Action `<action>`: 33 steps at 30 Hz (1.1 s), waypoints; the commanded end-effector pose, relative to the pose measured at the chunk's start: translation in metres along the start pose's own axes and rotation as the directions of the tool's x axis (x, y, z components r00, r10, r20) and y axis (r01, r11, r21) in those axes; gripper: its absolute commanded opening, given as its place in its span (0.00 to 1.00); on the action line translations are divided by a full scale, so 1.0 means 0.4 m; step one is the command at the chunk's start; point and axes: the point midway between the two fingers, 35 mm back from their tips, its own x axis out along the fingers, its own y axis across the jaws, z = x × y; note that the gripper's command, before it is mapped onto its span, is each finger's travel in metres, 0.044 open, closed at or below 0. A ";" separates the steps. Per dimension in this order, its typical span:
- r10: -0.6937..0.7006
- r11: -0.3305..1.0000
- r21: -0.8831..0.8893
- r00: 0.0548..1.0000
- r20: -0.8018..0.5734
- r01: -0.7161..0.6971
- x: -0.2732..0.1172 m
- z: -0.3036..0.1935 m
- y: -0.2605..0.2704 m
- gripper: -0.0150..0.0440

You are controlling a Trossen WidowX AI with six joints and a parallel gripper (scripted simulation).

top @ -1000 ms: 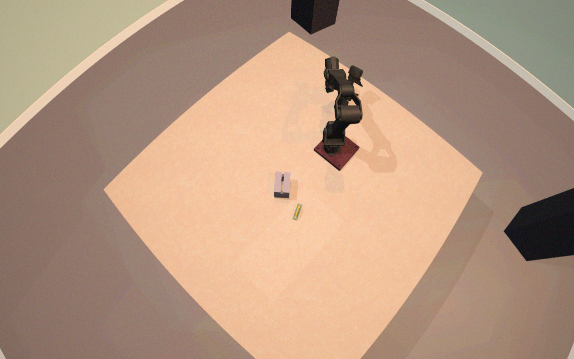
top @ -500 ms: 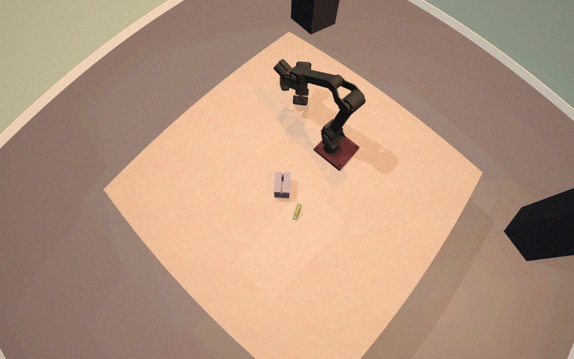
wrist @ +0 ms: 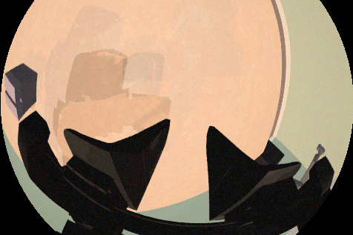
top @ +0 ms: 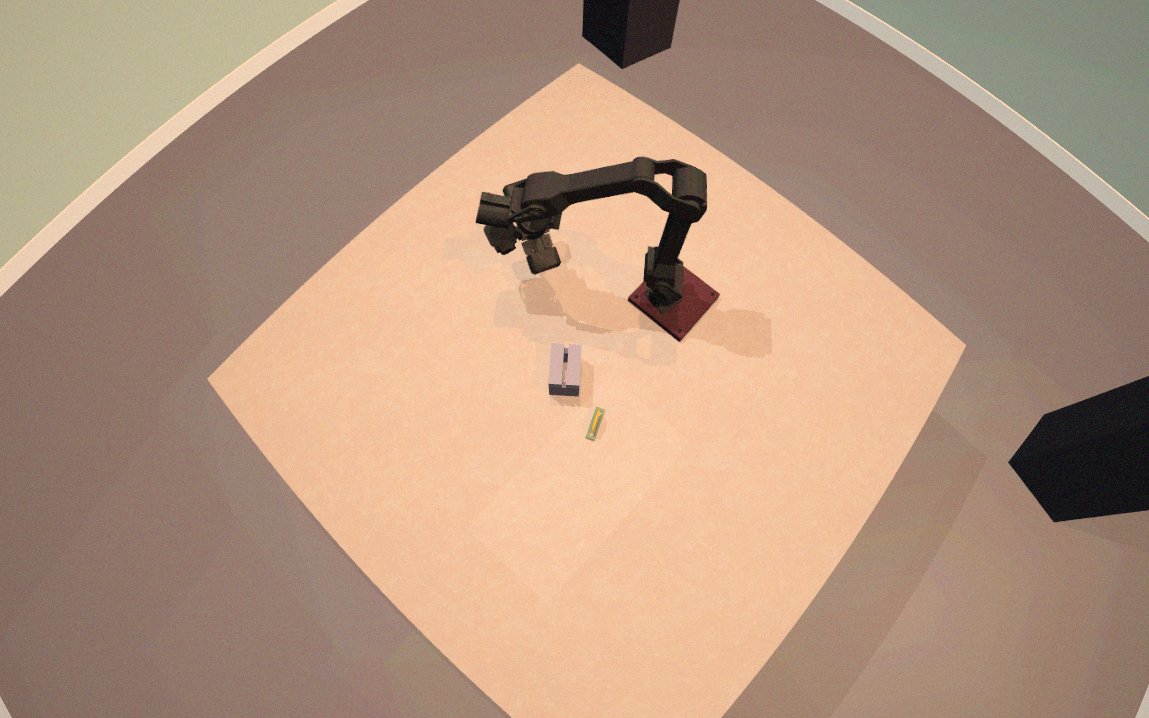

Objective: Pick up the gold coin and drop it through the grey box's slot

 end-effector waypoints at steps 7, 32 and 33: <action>0.208 0.935 -0.321 0.966 0.152 -0.151 -0.184 0.180 0.336 0.53; 0.458 0.585 -0.768 0.887 0.048 -0.260 -0.496 0.007 0.873 0.53; 0.458 0.585 -0.768 0.887 0.048 -0.260 -0.491 0.008 0.875 0.53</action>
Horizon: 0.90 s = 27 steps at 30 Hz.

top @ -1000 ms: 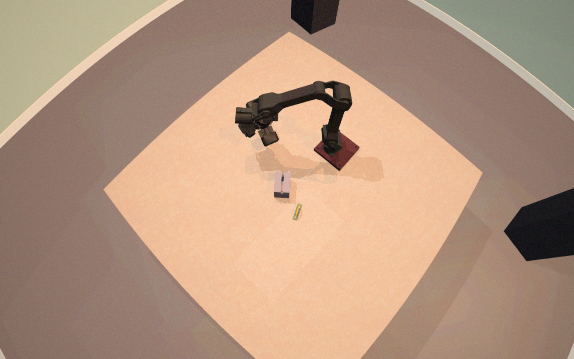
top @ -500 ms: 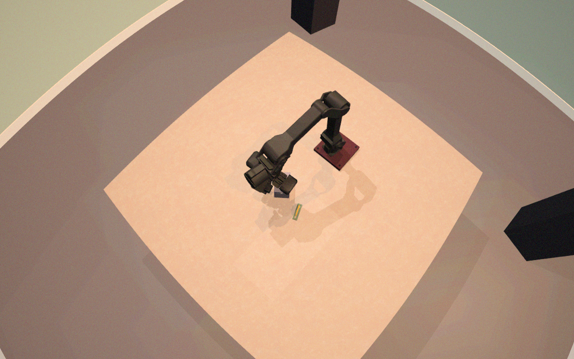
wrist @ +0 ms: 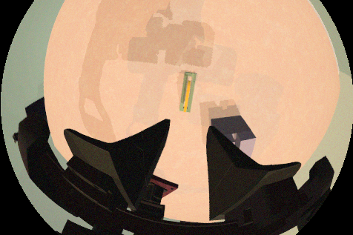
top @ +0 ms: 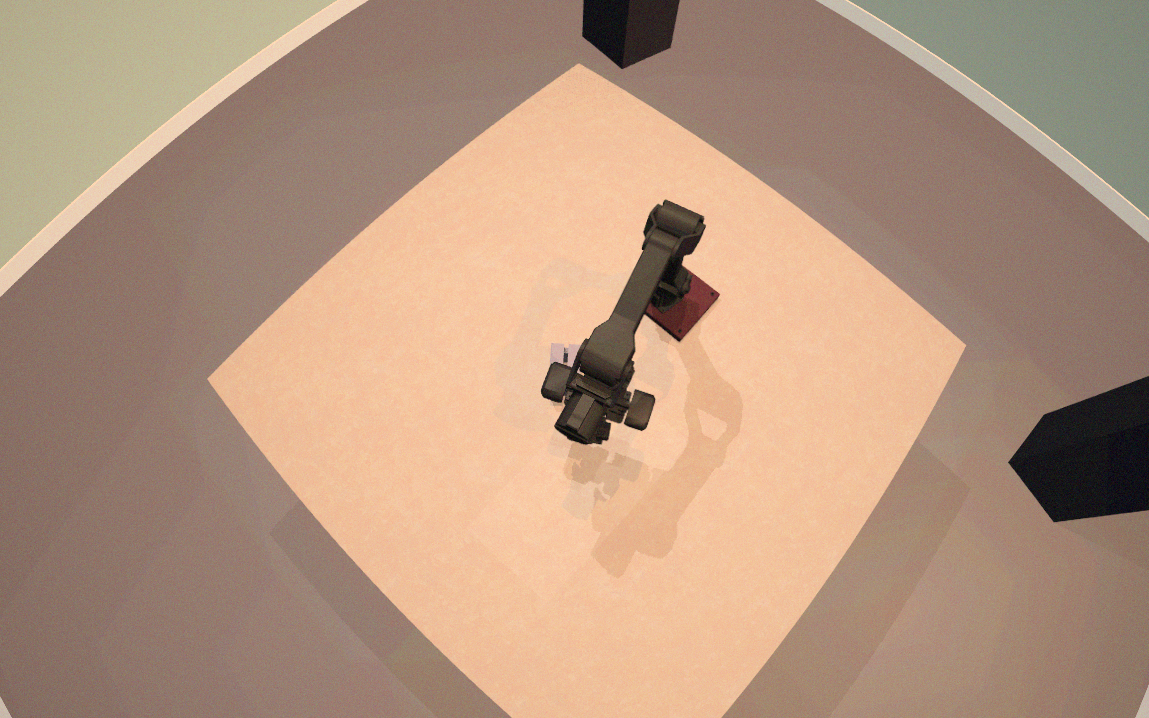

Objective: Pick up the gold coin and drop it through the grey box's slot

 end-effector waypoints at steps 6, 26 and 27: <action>0.010 1.000 0.000 1.000 -0.006 -0.010 0.087 -0.009 0.014 0.53; 0.010 1.000 0.000 1.000 -0.006 -0.010 0.159 -0.004 0.014 0.53; 0.010 1.000 0.000 1.000 -0.006 -0.010 0.163 -0.004 0.014 0.53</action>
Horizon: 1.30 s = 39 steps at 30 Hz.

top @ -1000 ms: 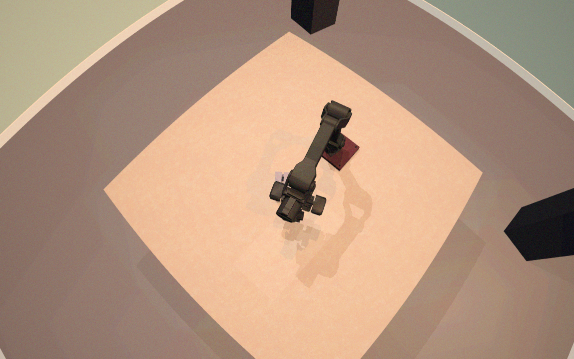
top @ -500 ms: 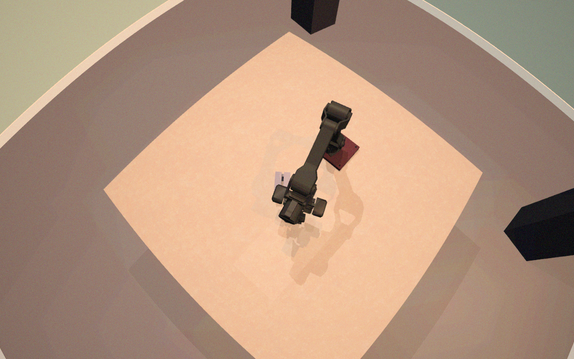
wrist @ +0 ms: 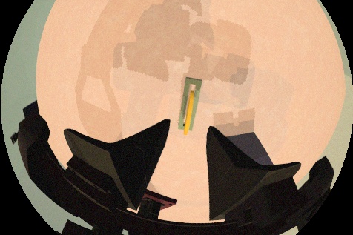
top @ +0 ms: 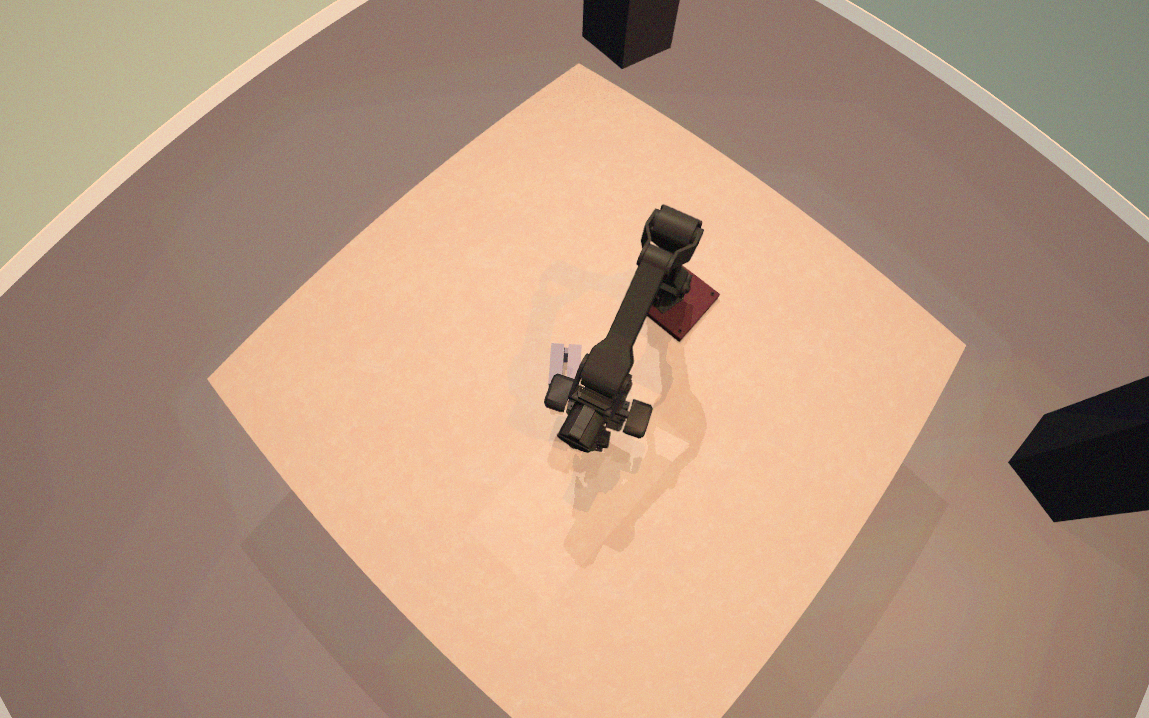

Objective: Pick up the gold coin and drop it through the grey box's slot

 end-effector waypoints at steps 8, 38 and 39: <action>0.006 1.000 0.004 1.000 -0.007 -0.006 0.052 -0.003 0.003 0.53; 0.006 1.000 0.004 1.000 -0.007 -0.006 0.117 -0.006 0.003 0.25; 0.006 1.000 0.004 1.000 -0.007 -0.006 0.117 -0.006 0.003 0.25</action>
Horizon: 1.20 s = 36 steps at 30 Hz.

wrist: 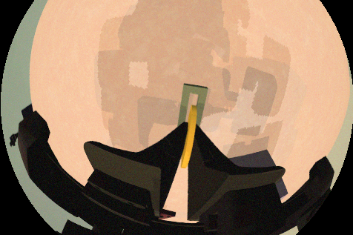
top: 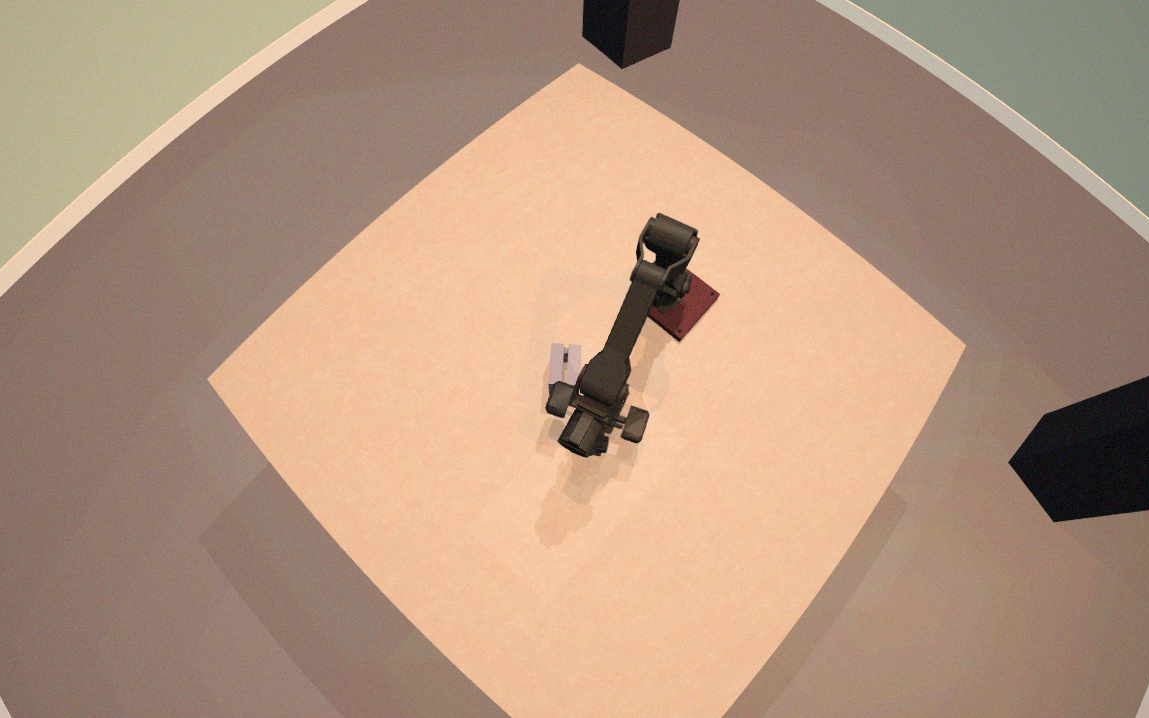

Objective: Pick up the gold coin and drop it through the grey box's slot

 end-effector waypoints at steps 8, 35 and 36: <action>0.002 1.000 0.001 1.000 -0.001 -0.002 -0.012 0.001 0.000 0.25; 0.003 1.000 0.003 1.000 0.001 -0.003 -0.183 0.007 -0.001 0.25; 0.003 1.000 0.003 1.000 0.001 -0.003 -0.189 0.007 -0.001 0.25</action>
